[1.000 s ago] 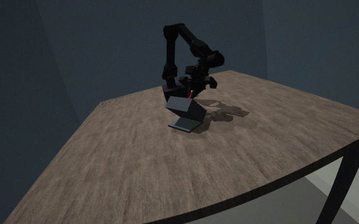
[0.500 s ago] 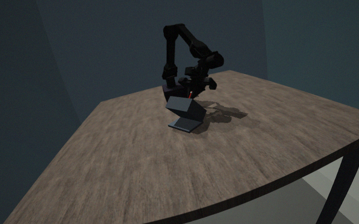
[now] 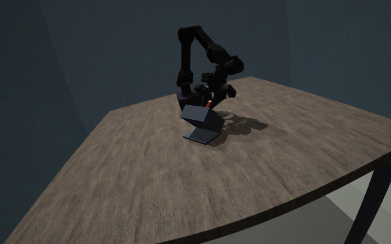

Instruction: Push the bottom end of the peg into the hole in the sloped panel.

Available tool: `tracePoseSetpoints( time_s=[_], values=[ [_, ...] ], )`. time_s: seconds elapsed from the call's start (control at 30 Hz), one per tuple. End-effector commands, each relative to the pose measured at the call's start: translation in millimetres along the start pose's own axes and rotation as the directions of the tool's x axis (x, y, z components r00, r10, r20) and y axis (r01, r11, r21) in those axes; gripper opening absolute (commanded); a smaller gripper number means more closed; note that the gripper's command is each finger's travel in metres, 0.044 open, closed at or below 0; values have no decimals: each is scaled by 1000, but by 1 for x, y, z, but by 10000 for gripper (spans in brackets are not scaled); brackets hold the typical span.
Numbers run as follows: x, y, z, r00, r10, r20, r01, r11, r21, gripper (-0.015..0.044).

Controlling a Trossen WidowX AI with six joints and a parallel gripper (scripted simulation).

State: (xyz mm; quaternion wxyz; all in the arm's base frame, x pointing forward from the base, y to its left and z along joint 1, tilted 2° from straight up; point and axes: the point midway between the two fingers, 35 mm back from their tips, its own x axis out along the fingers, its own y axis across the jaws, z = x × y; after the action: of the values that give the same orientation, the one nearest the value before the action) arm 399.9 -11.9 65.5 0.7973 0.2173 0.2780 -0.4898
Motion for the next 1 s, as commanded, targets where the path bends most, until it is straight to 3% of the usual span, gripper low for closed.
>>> tracePoseSetpoints(
  time_s=[0.0, 0.2, 0.97],
  values=[
    [0, 0, 0, 1000, 0, 0, 0, 1000, 0, 289],
    [-5, 0, 0, 1000, -1, -1, 1, 1000, 0, 440],
    [-49, 4, -3, 1000, -2, -11, 2, 1000, -3, 440]
  ],
)
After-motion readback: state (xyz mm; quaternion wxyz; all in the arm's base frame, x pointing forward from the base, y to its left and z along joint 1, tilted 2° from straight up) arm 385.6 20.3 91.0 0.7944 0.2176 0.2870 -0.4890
